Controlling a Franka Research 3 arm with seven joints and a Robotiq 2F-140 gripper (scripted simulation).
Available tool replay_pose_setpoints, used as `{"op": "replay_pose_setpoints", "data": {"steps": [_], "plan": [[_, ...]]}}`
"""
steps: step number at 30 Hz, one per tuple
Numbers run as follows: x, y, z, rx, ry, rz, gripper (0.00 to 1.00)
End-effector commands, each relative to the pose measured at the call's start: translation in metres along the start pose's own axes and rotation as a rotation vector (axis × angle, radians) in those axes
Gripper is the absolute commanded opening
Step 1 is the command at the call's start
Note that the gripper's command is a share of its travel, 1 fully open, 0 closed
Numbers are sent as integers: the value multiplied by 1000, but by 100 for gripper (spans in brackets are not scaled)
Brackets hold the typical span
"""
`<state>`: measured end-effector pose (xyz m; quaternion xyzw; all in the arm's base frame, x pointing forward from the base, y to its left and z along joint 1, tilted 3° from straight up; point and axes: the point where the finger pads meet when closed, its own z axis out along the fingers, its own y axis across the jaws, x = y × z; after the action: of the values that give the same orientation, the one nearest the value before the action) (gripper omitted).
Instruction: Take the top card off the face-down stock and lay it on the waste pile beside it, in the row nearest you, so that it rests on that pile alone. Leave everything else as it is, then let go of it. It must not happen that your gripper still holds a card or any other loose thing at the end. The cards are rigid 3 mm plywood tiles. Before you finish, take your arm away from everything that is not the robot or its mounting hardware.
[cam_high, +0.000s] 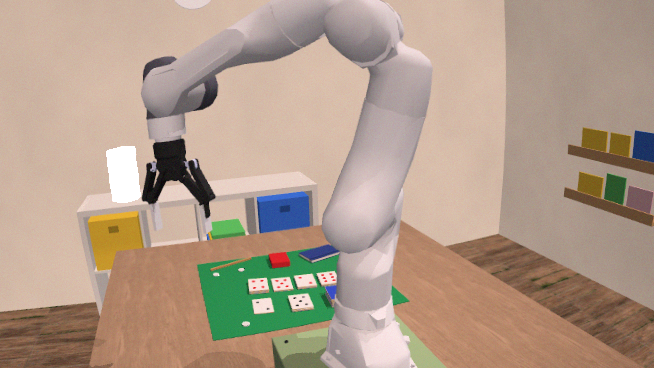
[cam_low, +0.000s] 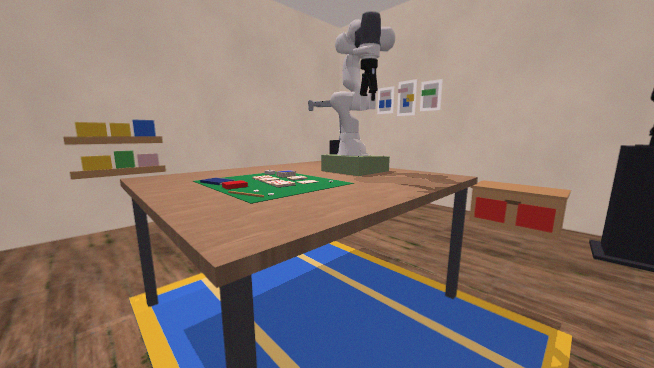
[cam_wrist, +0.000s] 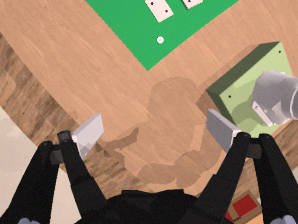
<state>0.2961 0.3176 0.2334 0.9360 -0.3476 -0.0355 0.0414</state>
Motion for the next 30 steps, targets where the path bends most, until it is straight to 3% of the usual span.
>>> {"op": "replay_pose_setpoints", "data": {"steps": [1,19,21,23,25,30], "plan": [[0,0,0,0,0,0,100],[4,-1,2,1,-1,19,100],[25,-3,11,5,-9,132,100],[71,-4,33,12,-21,329,100],[103,4,49,10,-28,421,100],[185,57,101,-27,-57,703,100]]}}
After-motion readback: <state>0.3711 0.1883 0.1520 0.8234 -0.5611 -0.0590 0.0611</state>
